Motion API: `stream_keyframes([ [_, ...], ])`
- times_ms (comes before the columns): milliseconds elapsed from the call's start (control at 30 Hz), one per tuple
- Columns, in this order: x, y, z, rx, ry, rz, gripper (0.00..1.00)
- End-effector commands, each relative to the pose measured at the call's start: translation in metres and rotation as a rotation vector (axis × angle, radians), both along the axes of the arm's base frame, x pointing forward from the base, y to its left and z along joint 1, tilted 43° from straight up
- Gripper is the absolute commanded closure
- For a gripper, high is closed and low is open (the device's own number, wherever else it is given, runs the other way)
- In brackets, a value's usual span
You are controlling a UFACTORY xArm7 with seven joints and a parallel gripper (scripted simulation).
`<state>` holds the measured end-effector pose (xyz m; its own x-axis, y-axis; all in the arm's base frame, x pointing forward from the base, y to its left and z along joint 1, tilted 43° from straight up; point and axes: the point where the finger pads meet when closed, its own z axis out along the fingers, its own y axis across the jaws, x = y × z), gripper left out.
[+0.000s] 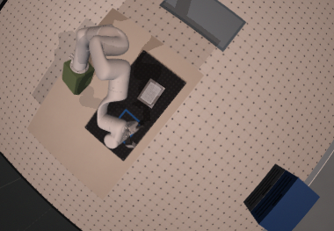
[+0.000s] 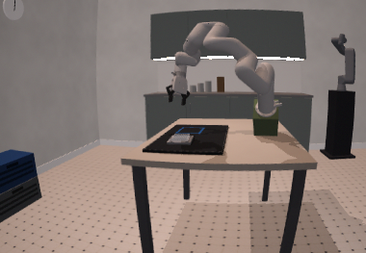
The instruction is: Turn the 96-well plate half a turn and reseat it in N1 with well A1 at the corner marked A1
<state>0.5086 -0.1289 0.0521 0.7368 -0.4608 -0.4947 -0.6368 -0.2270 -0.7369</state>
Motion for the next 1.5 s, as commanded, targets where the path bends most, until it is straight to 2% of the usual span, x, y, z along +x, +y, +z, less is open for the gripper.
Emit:
stream_keyframes([
  [0,0.002,0.005,0.003,-0.016,0.042,-0.023,0.0],
  [33,0.003,0.01,0.005,-0.023,0.072,-0.034,0.0],
  [133,0.004,0.018,0.008,-0.024,0.078,-0.037,0.0],
  [200,0.005,0.027,0.011,-0.038,0.138,-0.063,0.0],
  [300,0.006,0.036,0.014,-0.039,0.143,-0.065,0.0],
  [367,0.007,0.045,0.017,-0.053,0.202,-0.094,0.0],
  [533,0.007,0.053,0.02,-0.054,0.206,-0.096,0.0],
  [600,0.007,0.063,0.023,-0.068,0.263,-0.128,0.0],
  [700,0.007,0.071,0.025,-0.069,0.266,-0.129,0.0],
  [900,0.003,0.098,0.034,-0.097,0.377,-0.201,0.0],
  [1100,0.001,0.11,0.037,-0.103,0.405,-0.221,0.0],
  [1233,-0.004,0.128,0.043,-0.121,0.481,-0.282,0.0],
  [1333,-0.006,0.138,0.046,-0.121,0.482,-0.282,0.0],
  [1400,-0.01,0.147,0.049,-0.132,0.529,-0.325,0.0],
  [1467,-0.012,0.153,0.051,-0.132,0.53,-0.325,0.0],
])
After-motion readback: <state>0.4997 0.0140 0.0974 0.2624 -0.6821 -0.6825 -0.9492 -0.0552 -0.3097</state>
